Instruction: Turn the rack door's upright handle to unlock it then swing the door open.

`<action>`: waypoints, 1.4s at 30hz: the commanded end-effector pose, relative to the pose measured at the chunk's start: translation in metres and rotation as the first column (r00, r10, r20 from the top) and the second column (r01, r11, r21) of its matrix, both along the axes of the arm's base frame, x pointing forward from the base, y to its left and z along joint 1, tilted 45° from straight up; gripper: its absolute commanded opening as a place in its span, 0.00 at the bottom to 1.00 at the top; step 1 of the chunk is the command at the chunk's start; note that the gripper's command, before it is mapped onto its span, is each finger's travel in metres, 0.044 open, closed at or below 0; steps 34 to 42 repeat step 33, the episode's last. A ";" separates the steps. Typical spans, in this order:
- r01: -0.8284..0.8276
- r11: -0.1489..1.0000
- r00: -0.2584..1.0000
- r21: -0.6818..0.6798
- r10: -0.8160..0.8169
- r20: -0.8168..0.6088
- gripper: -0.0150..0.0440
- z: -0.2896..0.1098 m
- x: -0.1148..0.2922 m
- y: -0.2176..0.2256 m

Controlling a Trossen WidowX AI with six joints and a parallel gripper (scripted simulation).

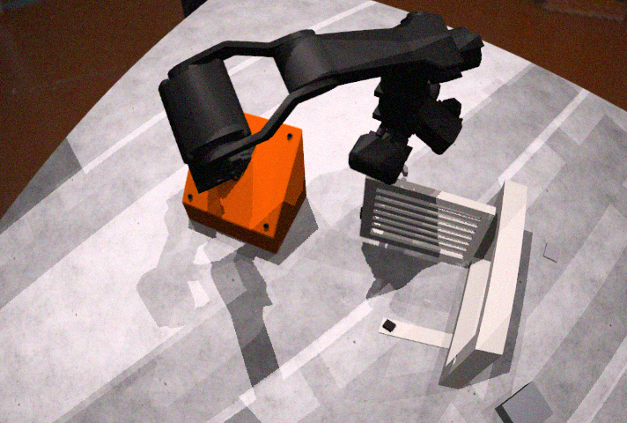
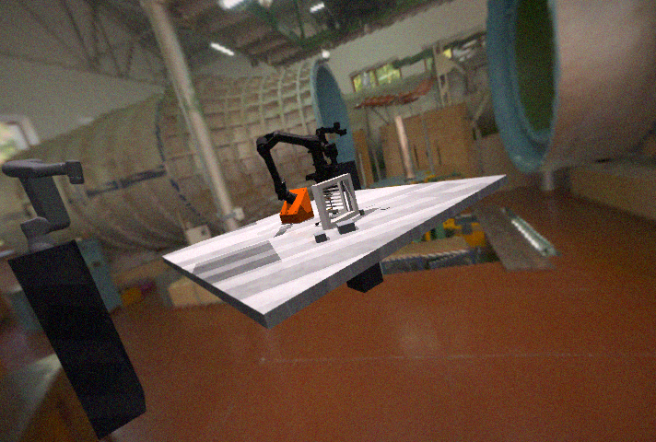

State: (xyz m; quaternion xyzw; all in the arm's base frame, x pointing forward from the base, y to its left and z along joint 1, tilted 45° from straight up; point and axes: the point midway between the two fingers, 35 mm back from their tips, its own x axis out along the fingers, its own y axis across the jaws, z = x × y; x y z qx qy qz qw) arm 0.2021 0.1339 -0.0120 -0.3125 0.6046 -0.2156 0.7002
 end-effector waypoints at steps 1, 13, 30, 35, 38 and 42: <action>0.008 1.000 1.000 0.003 -0.008 0.006 0.68 0.000 0.000 0.000; 0.008 1.000 1.000 0.004 -0.008 0.006 0.74 0.008 -0.001 0.009; 0.007 1.000 1.000 0.005 -0.007 0.004 0.74 0.026 -0.005 0.027; 0.007 1.000 1.000 0.005 -0.007 0.004 0.74 0.029 -0.006 0.030; 0.007 1.000 1.000 0.005 -0.007 0.004 0.74 0.029 -0.006 0.030; 0.007 1.000 1.000 0.005 -0.007 0.004 0.74 0.029 -0.006 0.030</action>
